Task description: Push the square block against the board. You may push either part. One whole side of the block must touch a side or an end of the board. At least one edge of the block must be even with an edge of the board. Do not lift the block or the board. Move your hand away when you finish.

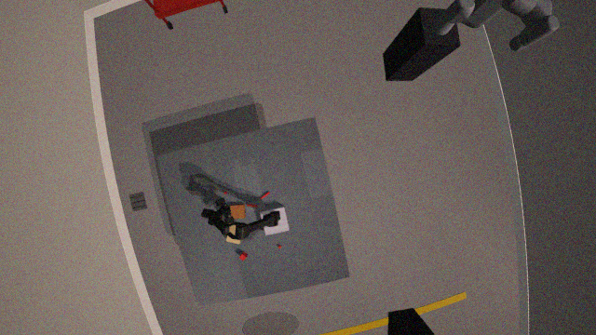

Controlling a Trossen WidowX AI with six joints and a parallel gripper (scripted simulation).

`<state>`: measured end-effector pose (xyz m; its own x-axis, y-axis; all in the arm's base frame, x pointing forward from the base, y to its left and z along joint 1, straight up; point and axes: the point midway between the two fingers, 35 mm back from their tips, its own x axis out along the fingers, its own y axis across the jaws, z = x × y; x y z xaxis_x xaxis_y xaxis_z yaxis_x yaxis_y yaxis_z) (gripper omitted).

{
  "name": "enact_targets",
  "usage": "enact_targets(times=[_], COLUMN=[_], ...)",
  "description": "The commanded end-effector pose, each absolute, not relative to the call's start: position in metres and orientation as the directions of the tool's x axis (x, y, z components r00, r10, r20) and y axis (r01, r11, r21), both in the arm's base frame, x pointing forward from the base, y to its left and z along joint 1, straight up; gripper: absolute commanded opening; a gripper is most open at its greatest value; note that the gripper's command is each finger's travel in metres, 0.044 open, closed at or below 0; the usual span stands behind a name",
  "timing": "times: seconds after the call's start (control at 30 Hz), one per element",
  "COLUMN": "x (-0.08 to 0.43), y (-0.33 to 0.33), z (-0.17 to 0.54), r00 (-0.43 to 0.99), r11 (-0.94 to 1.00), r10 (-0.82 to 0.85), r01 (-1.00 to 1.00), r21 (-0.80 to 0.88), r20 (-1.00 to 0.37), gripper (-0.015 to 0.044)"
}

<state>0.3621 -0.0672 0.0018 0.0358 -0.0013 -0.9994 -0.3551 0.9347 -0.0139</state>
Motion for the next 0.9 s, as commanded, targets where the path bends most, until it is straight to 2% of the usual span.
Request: enact_targets(times=[0.0, 0.87], x=[0.369, 0.401], y=[-0.065, -0.054], z=[0.001, 0.004], r00=[0.033, 0.037], r11=[0.935, 0.934], r10=[-0.002, 0.0], r01=[-0.354, -0.356], r21=[-0.013, -0.013], r20=[-0.999, -0.999], gripper=[0.0, 0.0])
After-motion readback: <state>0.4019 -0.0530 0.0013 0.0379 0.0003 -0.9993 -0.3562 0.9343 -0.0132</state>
